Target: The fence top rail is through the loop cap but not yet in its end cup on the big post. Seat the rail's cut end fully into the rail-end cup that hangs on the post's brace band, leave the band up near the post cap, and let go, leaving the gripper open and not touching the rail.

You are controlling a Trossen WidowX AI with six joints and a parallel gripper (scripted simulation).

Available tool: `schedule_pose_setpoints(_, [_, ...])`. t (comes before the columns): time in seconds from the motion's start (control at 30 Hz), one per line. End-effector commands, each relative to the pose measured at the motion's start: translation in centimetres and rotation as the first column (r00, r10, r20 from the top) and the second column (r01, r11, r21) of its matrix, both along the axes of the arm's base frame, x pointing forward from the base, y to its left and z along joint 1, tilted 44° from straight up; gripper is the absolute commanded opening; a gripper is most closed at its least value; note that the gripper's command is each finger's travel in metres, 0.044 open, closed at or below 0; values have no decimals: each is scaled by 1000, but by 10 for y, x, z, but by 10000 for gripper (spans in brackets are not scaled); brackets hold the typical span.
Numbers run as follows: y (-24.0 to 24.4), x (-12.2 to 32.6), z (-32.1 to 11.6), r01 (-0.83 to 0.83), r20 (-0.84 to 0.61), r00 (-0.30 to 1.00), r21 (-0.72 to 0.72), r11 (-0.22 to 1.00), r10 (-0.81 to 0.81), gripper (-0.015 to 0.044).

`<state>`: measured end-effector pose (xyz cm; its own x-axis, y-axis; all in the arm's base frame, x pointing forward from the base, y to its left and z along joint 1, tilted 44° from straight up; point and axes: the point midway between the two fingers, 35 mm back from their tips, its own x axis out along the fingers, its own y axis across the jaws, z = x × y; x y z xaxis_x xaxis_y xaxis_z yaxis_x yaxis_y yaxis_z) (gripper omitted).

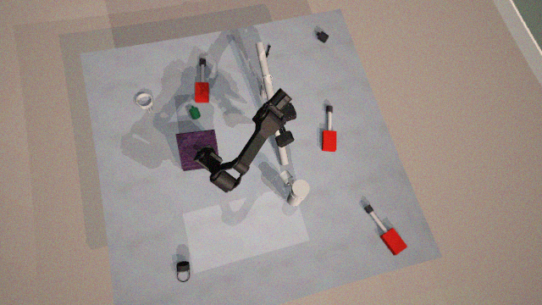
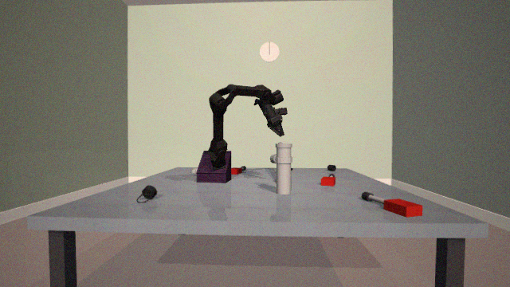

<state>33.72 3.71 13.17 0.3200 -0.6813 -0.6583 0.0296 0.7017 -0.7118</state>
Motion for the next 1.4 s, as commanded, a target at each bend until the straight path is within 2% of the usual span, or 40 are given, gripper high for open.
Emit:
schedule_pose_setpoints(0.0, [-19,-5,13,-112,-145,984,-21,994,107,440])
schedule_pose_setpoints(0.2, [-53,-18,39,-413,-448,814,-1,911,368,440])
schedule_pose_setpoints(0.43, [-88,-39,66,-708,-685,454,112,697,570,440])
schedule_pose_setpoints(0.67, [-116,-66,91,-882,-806,7,274,384,591,440])
schedule_pose_setpoints(0.8, [-127,-79,102,-906,-826,-170,345,245,537,440])
schedule_pose_setpoints(0.87, [-128,-81,103,-907,-829,-207,362,216,520,440])
schedule_pose_setpoints(1.37, [-129,-81,102,-907,-829,-207,362,216,520,440])
